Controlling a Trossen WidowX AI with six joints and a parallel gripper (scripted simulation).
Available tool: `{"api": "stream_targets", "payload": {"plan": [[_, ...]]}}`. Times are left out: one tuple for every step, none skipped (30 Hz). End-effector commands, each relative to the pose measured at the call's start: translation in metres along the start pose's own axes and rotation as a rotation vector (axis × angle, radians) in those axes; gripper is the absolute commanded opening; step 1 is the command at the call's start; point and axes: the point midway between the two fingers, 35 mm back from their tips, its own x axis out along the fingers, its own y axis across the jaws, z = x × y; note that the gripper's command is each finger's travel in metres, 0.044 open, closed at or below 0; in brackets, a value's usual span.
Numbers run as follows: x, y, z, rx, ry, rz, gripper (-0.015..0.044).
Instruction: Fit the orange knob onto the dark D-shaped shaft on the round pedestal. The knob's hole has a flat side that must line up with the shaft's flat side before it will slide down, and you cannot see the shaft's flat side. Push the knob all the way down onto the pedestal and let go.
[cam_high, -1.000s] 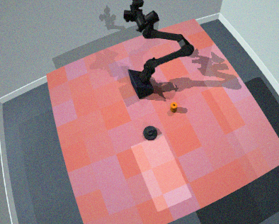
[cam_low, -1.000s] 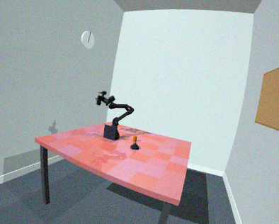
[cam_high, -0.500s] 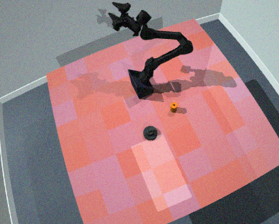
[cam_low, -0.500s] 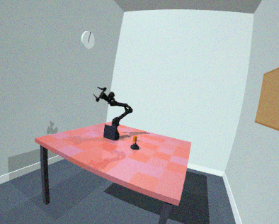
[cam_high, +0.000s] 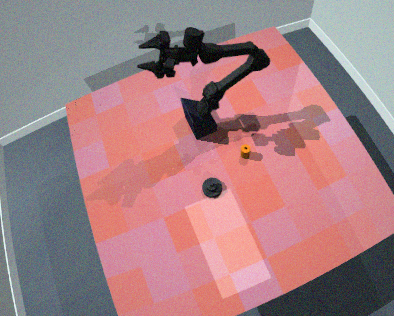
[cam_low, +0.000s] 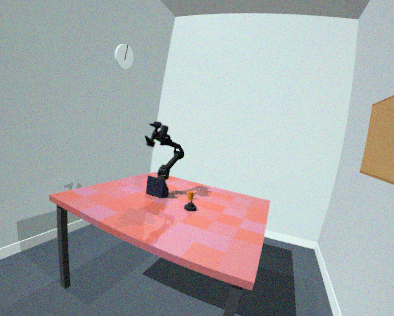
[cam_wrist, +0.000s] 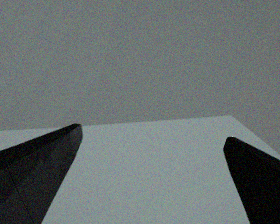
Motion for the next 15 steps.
{"api": "stream_targets", "payload": {"plan": [[-0.004,0.015,0.061,0.066,-0.190,0.116,0.0440],[-0.006,0.022,0.078,0.083,-0.238,0.159,0.0440],[-0.009,0.029,0.094,0.099,-0.284,0.205,0.0440],[-0.014,0.036,0.109,0.114,-0.327,0.252,0.0440],[-0.019,0.043,0.125,0.128,-0.368,0.302,0.0440],[-0.025,0.050,0.139,0.141,-0.406,0.353,0.0440],[-0.032,0.058,0.153,0.153,-0.441,0.406,0.0440],[-0.040,0.066,0.167,0.164,-0.473,0.461,0.0440],[-0.048,0.074,0.179,0.174,-0.503,0.517,0.0440],[-0.057,0.082,0.191,0.182,-0.529,0.575,0.0440],[-0.067,0.090,0.202,0.190,-0.551,0.634,0.0440],[-0.078,0.098,0.213,0.196,-0.572,0.696,0.0440],[-0.089,0.106,0.223,0.201,-0.588,0.760,0.0440],[-0.101,0.114,0.233,0.205,-0.600,0.825,0.0440],[-0.114,0.122,0.241,0.207,-0.609,0.891,0.0440]]}}
